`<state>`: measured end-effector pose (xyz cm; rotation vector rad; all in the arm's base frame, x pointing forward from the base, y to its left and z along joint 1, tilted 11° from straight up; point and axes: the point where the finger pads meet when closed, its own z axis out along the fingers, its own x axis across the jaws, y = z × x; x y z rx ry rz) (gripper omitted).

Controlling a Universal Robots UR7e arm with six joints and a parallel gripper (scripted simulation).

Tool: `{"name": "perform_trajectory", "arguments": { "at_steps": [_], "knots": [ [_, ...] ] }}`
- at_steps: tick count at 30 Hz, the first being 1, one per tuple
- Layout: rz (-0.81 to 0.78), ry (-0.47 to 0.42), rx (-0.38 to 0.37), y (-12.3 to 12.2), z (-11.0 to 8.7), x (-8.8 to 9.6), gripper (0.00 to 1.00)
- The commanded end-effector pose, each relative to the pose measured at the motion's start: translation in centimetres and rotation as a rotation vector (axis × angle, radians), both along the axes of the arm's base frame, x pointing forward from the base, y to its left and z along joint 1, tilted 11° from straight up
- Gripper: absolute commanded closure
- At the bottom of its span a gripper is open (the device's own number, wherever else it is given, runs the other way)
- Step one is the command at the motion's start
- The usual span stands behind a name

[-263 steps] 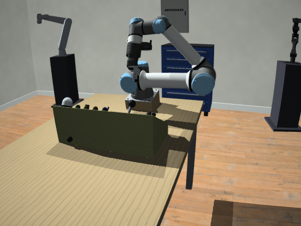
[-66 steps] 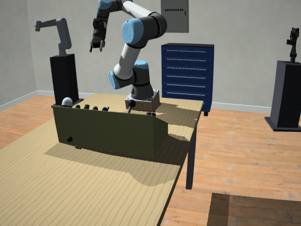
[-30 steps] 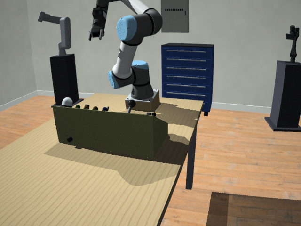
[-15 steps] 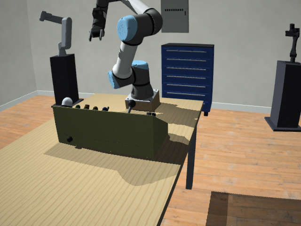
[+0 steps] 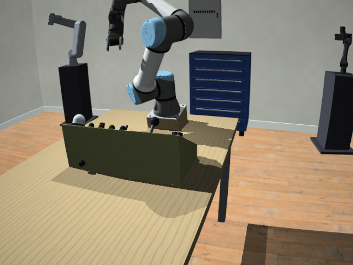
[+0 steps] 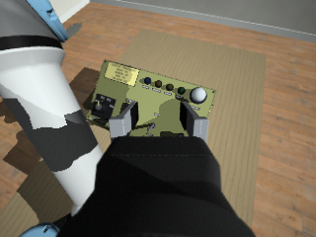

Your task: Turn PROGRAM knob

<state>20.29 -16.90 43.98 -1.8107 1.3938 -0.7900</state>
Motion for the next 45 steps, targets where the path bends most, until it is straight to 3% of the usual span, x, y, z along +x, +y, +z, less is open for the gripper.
{"name": "perform_trajectory", "arguments": {
  "at_steps": [1,22,32,34,45],
  "knots": [
    [0.031,0.014,-0.009,0.4,-0.5,0.0,0.00],
    [0.360,0.154,-0.117,3.4,-5.8,0.1,0.00],
    [0.615,0.251,-0.230,4.9,-9.7,0.1,0.00],
    [0.615,0.251,-0.230,4.9,-9.7,0.1,0.00],
    [0.933,0.355,-0.413,6.0,-14.2,0.8,0.00]
  ]
}}
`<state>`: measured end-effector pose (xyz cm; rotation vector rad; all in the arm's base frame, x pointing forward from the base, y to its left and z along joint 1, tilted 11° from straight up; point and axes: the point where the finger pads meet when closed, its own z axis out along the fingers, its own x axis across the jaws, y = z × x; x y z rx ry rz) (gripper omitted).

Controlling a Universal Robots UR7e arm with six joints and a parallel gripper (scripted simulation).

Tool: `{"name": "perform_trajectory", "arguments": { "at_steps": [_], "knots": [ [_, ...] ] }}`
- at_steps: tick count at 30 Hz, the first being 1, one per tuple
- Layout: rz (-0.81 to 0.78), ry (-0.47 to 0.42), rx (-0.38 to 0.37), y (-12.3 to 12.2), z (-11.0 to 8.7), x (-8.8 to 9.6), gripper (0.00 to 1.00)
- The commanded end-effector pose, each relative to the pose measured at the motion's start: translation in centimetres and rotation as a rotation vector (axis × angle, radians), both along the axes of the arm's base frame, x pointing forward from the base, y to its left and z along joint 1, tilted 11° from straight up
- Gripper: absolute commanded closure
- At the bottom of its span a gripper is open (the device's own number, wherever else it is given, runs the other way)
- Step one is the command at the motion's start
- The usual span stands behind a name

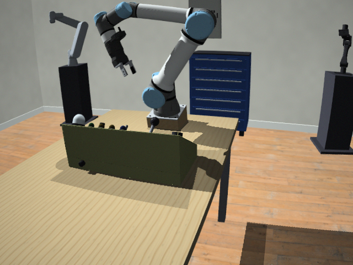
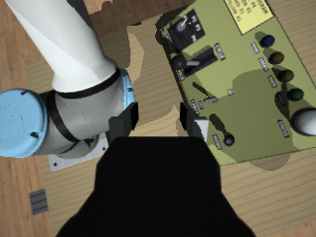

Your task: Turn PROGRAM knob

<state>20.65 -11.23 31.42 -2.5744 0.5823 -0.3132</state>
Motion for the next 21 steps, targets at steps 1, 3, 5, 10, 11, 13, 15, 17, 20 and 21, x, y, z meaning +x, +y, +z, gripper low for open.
{"name": "perform_trajectory", "arguments": {
  "at_steps": [1,3,5,10,11,13,15,17,20,21],
  "knots": [
    [0.160,0.035,-0.087,0.4,-2.0,0.5,0.00],
    [0.223,0.047,-0.123,0.5,-2.8,0.8,0.00],
    [0.254,0.052,-0.142,0.6,-3.2,1.0,0.00],
    [0.381,0.067,-0.219,0.9,-4.6,1.8,0.00],
    [0.413,0.070,-0.240,1.0,-4.9,2.1,0.00],
    [0.476,0.074,-0.280,1.2,-5.6,2.6,0.00],
    [0.538,0.076,-0.322,1.4,-6.2,3.2,0.00],
    [0.599,0.076,-0.365,1.7,-6.7,3.8,0.00],
    [0.689,0.071,-0.429,2.3,-7.5,4.9,0.00],
    [0.719,0.069,-0.451,2.5,-7.7,5.2,0.00]
  ]
}}
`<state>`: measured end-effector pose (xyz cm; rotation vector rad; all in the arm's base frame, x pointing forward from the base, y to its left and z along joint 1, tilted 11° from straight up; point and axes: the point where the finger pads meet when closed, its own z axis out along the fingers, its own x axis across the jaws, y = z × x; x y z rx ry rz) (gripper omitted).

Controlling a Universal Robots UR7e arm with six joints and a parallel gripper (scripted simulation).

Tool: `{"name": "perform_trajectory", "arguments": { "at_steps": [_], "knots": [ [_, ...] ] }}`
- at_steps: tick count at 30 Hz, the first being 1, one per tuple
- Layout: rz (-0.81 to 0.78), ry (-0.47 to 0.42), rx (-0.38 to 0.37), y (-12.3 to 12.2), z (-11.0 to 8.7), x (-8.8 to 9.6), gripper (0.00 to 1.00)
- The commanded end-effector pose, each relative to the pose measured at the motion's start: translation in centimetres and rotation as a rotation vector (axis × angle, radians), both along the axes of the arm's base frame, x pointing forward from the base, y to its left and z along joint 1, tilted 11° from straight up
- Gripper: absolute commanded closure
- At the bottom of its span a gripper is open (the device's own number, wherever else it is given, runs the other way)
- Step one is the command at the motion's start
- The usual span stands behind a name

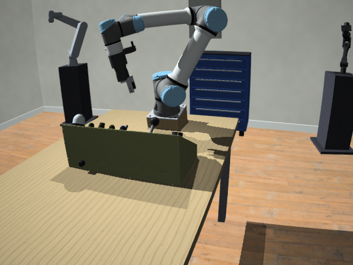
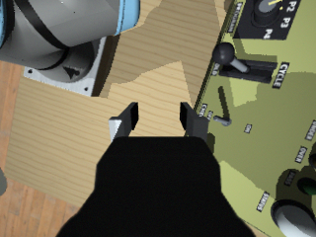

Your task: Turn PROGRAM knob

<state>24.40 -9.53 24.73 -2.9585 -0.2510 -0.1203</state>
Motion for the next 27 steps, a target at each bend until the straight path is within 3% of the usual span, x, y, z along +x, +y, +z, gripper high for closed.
{"name": "perform_trajectory", "arguments": {
  "at_steps": [1,17,19,27],
  "knots": [
    [0.131,-0.010,-0.084,0.8,-1.0,1.5,0.00],
    [0.551,-0.118,-0.355,6.0,-3.2,7.1,0.00],
    [0.551,-0.118,-0.355,6.0,-3.2,7.1,0.00],
    [0.730,-0.209,-0.470,10.0,-3.4,9.3,0.00]
  ]
}}
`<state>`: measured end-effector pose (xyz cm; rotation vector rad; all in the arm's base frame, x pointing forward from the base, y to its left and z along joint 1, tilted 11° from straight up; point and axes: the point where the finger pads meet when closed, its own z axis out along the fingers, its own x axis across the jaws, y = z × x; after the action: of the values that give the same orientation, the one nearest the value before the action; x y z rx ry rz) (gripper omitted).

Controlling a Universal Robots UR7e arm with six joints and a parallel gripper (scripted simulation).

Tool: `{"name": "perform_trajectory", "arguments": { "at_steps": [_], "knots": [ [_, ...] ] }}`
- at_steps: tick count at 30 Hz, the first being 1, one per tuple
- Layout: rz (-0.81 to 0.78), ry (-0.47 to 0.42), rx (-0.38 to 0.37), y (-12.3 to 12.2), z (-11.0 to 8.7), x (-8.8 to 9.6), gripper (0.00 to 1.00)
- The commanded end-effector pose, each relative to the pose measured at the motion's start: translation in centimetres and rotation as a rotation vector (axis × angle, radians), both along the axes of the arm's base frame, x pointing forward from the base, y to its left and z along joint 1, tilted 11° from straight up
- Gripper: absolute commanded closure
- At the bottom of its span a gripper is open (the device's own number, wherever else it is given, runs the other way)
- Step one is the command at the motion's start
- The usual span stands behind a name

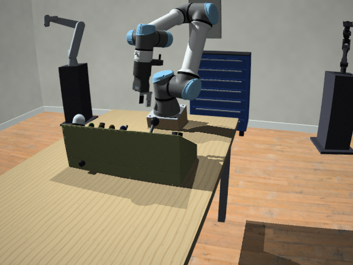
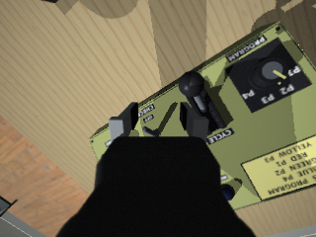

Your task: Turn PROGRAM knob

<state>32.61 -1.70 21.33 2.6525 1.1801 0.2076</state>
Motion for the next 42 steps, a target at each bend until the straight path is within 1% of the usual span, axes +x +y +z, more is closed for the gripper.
{"name": "perform_trajectory", "arguments": {
  "at_steps": [1,7,9,16,24,26,34,42],
  "knots": [
    [0.116,-0.058,-0.059,2.7,0.0,1.3,0.00],
    [0.235,-0.126,-0.112,5.8,0.1,2.2,0.00],
    [0.235,-0.126,-0.112,5.8,0.1,2.2,0.00],
    [0.348,-0.201,-0.156,9.2,0.3,2.7,0.00],
    [0.445,-0.272,-0.186,12.4,0.7,2.7,0.00],
    [0.445,-0.272,-0.186,12.4,0.7,2.7,0.00],
    [0.509,-0.323,-0.202,14.6,1.0,2.4,0.00],
    [0.542,-0.351,-0.209,15.8,1.2,2.2,0.00]
  ]
}}
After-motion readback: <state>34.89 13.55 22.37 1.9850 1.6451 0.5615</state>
